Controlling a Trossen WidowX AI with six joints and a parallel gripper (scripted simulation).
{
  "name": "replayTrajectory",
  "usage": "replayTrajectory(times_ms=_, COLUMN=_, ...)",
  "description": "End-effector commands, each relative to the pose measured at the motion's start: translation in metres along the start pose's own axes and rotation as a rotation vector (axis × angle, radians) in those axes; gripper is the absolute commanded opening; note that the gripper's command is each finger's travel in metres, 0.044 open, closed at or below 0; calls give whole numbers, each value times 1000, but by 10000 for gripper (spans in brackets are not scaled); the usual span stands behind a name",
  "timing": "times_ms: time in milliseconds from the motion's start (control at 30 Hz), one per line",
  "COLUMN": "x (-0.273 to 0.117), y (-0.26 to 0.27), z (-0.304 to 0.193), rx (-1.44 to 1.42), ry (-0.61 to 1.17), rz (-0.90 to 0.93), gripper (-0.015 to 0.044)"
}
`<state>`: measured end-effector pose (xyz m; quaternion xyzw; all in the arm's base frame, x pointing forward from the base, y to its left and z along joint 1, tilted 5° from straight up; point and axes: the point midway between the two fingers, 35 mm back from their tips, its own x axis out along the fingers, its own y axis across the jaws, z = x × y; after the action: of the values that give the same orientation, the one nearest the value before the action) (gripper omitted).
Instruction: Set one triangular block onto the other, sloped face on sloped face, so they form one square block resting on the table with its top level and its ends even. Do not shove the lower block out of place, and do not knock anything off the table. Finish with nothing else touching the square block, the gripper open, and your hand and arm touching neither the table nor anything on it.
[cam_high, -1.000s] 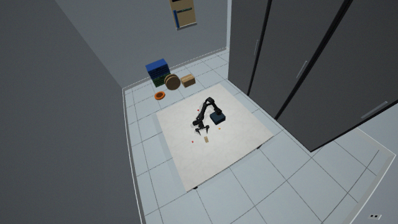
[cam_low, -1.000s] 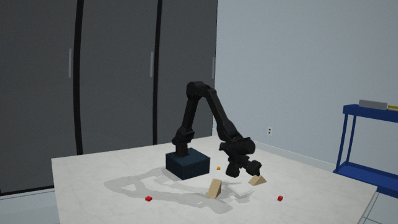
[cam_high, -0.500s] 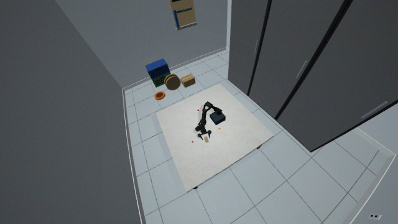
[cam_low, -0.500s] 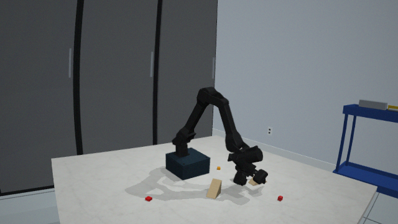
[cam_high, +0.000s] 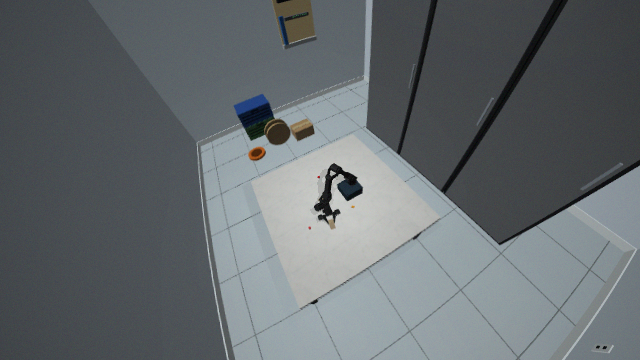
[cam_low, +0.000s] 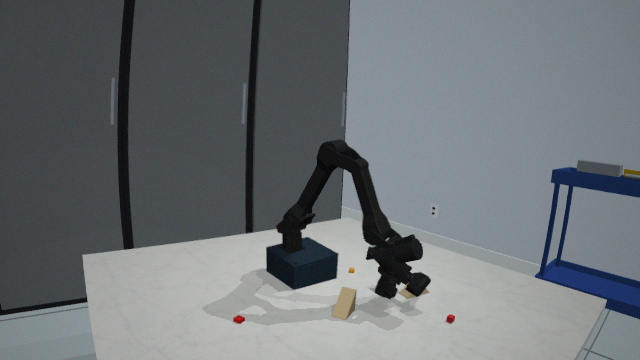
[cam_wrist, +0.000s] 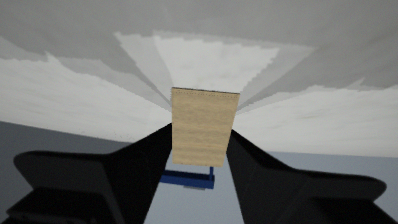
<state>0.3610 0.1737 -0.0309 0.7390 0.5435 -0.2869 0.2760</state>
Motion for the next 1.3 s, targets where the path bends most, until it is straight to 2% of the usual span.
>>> replayTrajectory(times_ms=0, x=0, y=0, z=0, rx=0, ry=0, rz=1, gripper=164)
replayTrajectory(times_ms=167, x=0, y=0, z=0, rx=0, ry=0, rz=1, gripper=131)
replayTrajectory(times_ms=333, x=-2, y=1, z=-2, rx=0, ry=0, rz=1, gripper=0)
replayTrajectory(times_ms=1000, x=-68, y=1, z=-70, rx=0, ry=2, rz=0, gripper=0)
replayTrajectory(times_ms=1267, x=-68, y=1, z=-70, rx=-24, ry=1, rz=-2, gripper=0)
